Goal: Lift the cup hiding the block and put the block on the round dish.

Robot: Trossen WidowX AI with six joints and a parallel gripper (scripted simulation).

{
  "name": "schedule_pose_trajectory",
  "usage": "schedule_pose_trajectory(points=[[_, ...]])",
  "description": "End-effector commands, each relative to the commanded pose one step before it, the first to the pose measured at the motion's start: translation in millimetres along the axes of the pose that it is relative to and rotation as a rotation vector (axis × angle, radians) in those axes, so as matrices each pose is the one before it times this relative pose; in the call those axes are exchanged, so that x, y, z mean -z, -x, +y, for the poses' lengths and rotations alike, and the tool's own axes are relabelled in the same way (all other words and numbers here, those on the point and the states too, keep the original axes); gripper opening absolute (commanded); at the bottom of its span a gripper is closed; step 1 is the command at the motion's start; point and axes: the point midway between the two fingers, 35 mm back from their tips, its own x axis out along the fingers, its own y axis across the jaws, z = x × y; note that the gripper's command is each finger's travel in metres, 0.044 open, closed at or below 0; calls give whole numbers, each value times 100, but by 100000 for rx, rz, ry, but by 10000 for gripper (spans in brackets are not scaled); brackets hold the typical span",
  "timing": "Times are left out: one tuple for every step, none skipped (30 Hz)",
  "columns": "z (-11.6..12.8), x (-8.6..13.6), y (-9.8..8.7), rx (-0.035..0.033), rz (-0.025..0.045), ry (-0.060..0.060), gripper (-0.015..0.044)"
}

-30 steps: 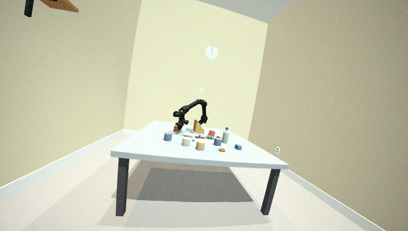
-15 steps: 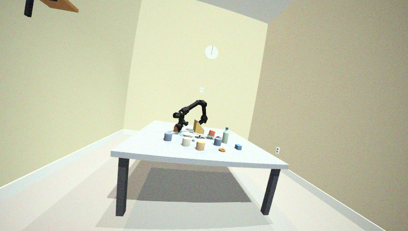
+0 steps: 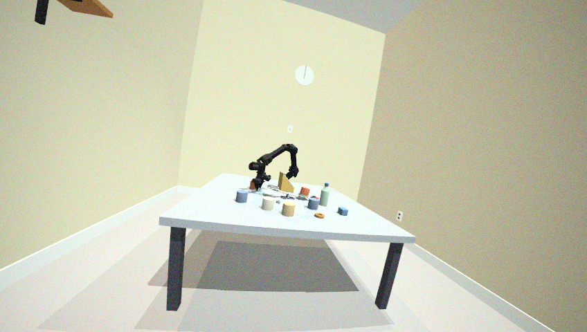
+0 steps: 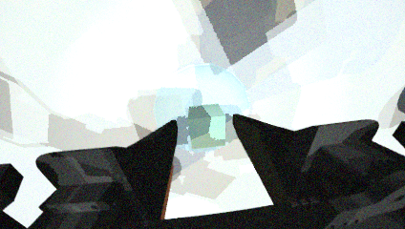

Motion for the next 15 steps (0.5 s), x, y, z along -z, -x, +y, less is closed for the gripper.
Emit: schedule_pose_trajectory(points=[[-43,-5,41,139,5,101,368],[0,0,0,0,0,0,394],[-20,8,310,-4,-21,-33,420],[-42,18,936,-16,-70,-98,440],[-8,11,1579,-39,-142,-157,440],[70,-15,1598,-53,-174,-148,440],[80,-23,967,-38,-120,-84,440],[33,-10,323,-14,-43,-27,440],[0,0,0,0,0,0,440],[0,0,0,0,0,0,440],[0,0,0,0,0,0,440],[-3,7,238,46,-11,-27,440],[1,17,716,137,-36,-82,440],[35,16,1201,222,-67,-136,440],[77,0,1209,215,-77,-135,440]])
